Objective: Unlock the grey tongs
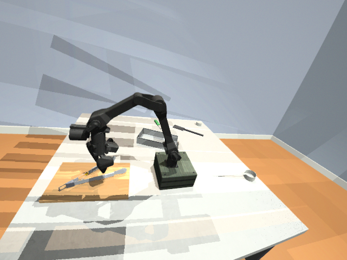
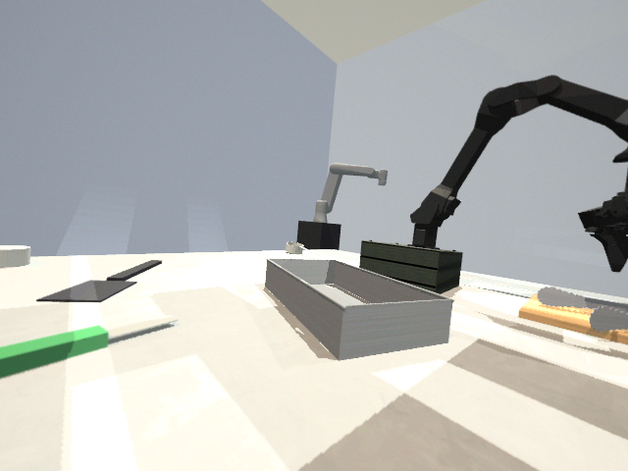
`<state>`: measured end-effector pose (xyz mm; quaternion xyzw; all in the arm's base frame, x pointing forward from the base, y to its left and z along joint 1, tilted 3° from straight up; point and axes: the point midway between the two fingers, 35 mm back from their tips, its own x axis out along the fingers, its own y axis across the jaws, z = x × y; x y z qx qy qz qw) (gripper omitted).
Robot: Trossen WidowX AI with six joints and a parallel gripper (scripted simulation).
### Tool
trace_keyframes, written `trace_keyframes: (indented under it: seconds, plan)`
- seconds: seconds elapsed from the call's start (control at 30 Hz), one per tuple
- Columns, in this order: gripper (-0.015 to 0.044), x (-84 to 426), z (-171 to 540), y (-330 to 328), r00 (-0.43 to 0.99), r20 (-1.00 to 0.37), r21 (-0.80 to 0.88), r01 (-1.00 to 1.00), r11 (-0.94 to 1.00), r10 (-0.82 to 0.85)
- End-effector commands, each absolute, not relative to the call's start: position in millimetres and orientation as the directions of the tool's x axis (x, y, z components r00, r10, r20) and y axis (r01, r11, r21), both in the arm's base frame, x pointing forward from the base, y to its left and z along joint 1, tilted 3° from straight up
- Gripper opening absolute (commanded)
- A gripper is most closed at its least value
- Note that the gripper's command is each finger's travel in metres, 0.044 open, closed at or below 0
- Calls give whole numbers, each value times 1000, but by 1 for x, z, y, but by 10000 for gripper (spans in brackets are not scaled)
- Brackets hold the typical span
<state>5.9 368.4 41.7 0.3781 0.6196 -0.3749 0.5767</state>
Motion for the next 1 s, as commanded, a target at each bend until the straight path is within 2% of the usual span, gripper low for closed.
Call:
trace_keyframes:
  seconds: [0.0,0.2,0.37,0.57,0.97]
  plan:
    - [440,7,59,328,-46,-999,-29,901,434,29]
    - [440,7,72,276,-44,-999,-28,902,431,26]
    - [440,7,78,277,-44,-999,-28,902,431,27]
    - [440,8,121,276,-48,-998,-29,903,428,33]
    - [440,8,123,276,-48,-998,-29,903,428,33]
